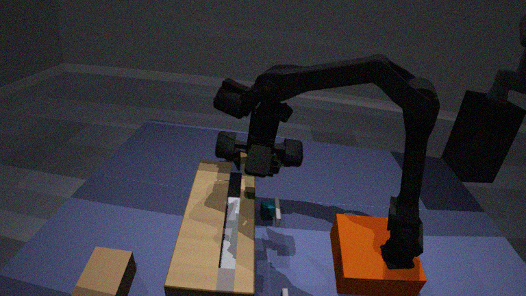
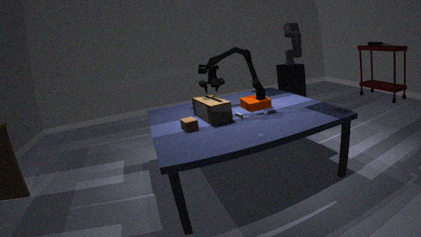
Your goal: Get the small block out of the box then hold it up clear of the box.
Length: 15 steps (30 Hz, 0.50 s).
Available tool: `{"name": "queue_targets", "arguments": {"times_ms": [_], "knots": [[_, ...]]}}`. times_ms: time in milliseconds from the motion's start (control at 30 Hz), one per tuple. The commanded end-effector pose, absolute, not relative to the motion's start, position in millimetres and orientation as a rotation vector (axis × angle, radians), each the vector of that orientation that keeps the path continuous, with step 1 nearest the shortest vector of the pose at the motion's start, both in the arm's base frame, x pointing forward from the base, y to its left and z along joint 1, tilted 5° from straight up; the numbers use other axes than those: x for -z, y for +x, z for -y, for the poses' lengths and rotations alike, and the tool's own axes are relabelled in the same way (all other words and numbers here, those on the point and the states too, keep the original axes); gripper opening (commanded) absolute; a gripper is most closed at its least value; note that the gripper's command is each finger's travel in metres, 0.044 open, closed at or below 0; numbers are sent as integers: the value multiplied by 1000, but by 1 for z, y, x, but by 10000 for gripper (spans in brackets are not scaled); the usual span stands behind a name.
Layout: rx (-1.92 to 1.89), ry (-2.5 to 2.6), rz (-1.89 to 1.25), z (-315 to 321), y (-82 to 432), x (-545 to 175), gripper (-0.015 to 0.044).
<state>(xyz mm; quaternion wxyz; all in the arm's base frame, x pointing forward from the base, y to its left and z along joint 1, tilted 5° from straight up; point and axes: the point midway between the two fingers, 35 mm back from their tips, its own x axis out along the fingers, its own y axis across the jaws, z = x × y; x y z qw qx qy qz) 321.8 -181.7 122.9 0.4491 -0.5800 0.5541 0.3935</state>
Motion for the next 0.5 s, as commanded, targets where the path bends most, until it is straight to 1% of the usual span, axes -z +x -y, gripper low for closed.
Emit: {"name": "queue_targets", "arguments": {"times_ms": [0,33,233,467], "knots": [[-803,-1372,-1360,204,322,-138,295],[-754,-1318,-1368,204,322,-138,285],[-466,-973,-1398,206,317,-136,285],[8,-328,-1368,208,309,-132,285]]}}
